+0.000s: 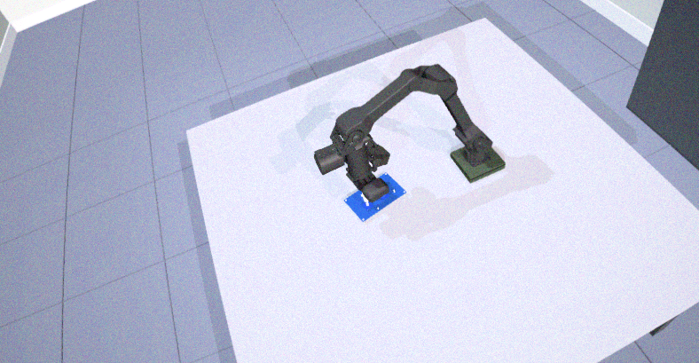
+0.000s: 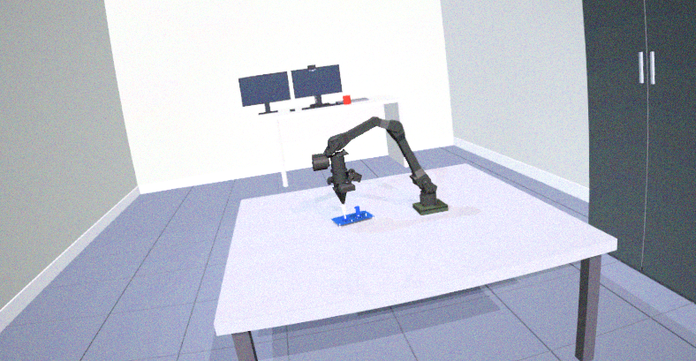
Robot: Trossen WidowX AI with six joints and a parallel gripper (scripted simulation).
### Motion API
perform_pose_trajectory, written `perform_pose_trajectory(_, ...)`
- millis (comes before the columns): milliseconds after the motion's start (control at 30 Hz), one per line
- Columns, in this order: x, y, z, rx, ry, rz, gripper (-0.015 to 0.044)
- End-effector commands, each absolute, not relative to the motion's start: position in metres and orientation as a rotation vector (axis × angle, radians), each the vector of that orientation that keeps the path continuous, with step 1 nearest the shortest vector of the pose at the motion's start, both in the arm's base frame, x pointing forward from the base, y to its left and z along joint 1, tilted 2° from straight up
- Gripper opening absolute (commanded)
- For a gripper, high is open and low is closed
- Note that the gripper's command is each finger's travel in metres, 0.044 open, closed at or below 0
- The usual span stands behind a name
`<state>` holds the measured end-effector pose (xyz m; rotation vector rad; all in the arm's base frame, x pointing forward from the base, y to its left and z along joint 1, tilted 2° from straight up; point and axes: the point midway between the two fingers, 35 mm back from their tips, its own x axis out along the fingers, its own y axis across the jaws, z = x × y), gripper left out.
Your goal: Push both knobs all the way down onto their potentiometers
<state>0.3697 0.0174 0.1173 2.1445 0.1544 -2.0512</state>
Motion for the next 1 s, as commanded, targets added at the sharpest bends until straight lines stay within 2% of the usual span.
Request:
perform_pose_trajectory(0,0.3698,0.0179,0.1158,2.148,0.155,-2.055,0.0)
perform_pose_trajectory(967,0.37,0.0178,0.1122,2.148,0.155,-2.055,0.0)
